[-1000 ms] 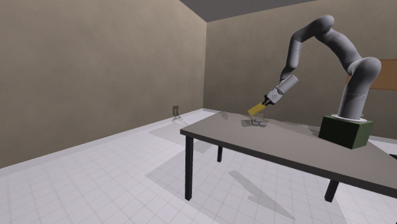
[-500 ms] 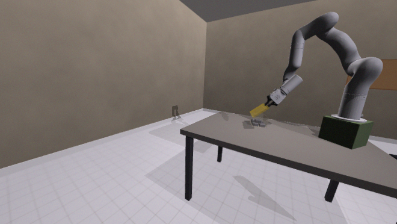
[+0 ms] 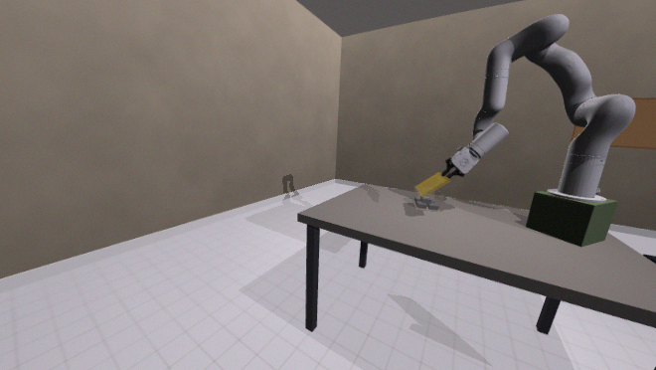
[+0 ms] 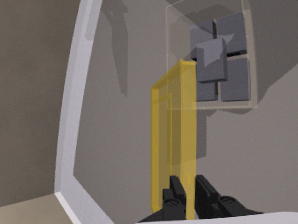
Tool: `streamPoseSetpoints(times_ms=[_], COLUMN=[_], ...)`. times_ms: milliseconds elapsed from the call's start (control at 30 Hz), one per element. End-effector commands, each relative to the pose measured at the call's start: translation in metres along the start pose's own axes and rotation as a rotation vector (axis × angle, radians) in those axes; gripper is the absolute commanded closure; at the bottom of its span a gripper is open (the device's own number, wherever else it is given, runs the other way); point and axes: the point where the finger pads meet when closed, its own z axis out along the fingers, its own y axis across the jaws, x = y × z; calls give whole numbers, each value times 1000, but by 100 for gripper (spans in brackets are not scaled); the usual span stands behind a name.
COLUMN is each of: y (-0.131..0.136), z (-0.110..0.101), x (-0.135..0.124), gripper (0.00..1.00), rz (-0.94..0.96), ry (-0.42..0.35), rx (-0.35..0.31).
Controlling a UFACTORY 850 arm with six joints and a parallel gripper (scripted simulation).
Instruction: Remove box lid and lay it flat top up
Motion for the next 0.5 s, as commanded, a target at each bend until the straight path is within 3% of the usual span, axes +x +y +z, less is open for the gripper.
streamPoseSetpoints(times_ms=[0,467], y=[1,8], z=[-2,-8], x=[-12,-48], gripper=[100,100], rz=[0,0], ry=[1,1], rx=[2,2])
